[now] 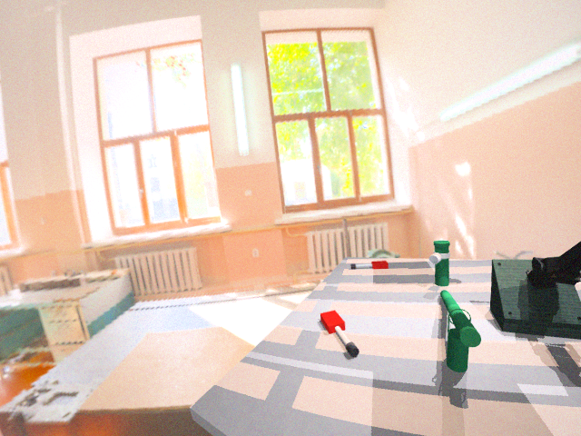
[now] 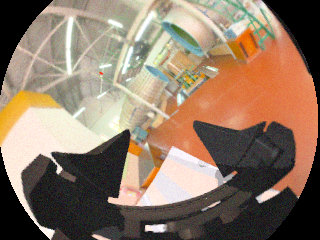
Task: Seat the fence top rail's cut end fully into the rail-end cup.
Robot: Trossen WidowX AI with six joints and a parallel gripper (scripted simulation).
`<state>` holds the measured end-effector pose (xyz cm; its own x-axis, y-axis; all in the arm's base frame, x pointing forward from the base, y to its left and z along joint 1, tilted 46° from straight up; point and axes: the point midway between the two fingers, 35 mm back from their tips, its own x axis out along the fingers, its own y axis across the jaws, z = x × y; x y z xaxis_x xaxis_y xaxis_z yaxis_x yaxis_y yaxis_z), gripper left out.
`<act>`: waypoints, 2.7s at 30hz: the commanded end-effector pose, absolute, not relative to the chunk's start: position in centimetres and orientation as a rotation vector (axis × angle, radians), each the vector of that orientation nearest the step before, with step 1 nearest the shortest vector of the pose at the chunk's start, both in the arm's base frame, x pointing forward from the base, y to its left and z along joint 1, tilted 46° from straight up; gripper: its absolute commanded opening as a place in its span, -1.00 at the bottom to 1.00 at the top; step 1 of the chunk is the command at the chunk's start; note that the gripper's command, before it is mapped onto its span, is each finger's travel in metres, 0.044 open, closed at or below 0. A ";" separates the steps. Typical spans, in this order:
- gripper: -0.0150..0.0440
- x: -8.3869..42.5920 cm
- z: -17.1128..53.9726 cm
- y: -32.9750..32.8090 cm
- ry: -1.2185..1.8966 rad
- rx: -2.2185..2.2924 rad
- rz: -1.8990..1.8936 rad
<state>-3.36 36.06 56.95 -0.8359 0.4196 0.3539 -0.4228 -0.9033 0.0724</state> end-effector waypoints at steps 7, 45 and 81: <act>1.00 11.0 52.5 39.0 0.056 0.469 2.203; 1.00 42.0 21.8 2.4 0.603 0.386 0.681; 1.00 24.3 -0.4 -20.6 0.817 -0.123 0.559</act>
